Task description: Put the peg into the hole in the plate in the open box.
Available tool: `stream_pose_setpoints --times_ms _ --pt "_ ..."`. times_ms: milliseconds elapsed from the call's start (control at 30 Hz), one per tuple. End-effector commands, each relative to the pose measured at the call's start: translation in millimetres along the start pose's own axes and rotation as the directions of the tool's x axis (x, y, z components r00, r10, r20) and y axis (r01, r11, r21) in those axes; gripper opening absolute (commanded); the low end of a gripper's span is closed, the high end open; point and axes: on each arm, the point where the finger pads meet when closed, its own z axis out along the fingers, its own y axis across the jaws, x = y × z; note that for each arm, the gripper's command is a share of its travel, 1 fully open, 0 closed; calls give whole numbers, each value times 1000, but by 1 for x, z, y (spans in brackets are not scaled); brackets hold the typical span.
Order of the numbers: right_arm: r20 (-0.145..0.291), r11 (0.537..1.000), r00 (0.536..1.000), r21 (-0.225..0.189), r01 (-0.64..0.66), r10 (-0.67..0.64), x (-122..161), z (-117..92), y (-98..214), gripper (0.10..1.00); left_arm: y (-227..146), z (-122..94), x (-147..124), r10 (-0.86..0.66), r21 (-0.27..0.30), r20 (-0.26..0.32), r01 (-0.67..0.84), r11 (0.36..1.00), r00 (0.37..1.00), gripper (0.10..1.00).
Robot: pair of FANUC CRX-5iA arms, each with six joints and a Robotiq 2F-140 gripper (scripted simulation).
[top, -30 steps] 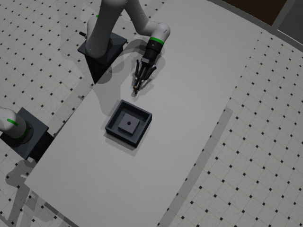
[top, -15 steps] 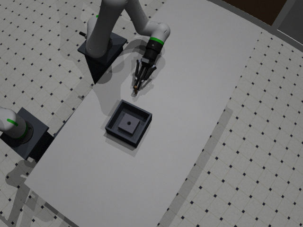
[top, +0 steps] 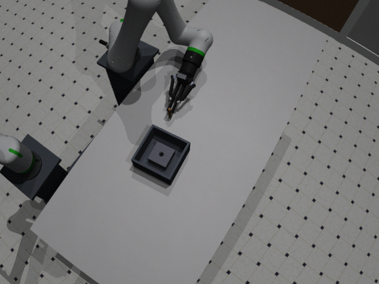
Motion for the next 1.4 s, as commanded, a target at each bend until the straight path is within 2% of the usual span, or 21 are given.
stream_pose_setpoints --times_ms 0,1067,1100,1367 --pt "-14 1000 1000 -1 0 0 3 -5 2 1000 -2 0 2 11 2 -1 -11 1000 1000 99" --pt "-14 1000 1000 -1 0 0 3 -5 2 1000 -2 1 -3 11 2 -1 -11 1000 1000 99" --pt "-14 1000 1000 -1 0 0 3 -5 2 1000 -2 1 -3 11 2 -1 -11 1000 1000 327" --pt "-14 1000 1000 -1 0 0 3 -5 2 1000 -2 1 -3 11 2 -1 -11 1000 1000 327"
